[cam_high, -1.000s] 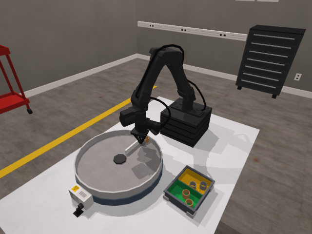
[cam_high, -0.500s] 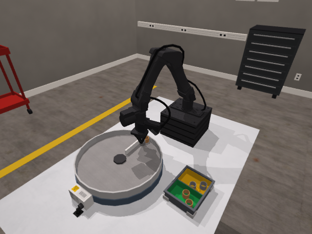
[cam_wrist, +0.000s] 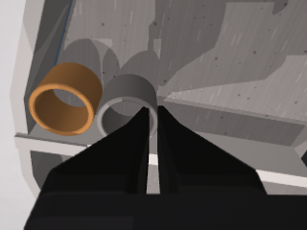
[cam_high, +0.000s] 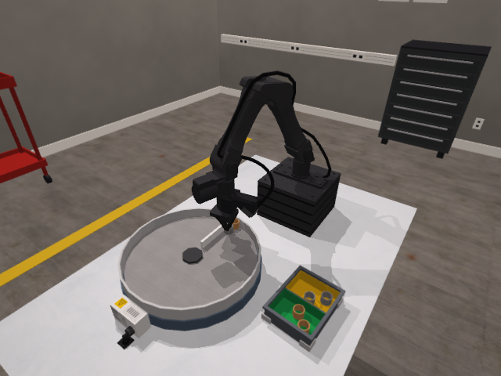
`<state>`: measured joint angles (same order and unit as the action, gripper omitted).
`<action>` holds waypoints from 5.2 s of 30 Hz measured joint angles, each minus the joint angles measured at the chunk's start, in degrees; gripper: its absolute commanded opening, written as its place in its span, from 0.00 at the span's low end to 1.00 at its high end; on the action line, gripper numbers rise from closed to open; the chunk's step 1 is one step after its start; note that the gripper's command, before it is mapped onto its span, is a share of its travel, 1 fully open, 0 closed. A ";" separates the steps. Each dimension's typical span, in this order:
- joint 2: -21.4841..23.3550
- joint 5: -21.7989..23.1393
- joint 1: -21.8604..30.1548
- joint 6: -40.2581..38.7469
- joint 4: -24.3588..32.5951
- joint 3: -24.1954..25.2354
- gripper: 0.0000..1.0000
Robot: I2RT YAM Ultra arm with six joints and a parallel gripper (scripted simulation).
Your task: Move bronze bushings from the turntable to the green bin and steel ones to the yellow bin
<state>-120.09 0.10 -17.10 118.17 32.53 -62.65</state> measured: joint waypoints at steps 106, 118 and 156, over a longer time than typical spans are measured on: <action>8.79 -0.20 7.37 -5.70 12.13 -2.64 0.00; 8.63 -0.26 22.51 -19.43 12.28 -3.37 0.00; -4.76 -0.26 47.41 -47.32 19.87 -24.48 0.00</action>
<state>-124.86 -0.16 30.30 70.85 52.40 -87.13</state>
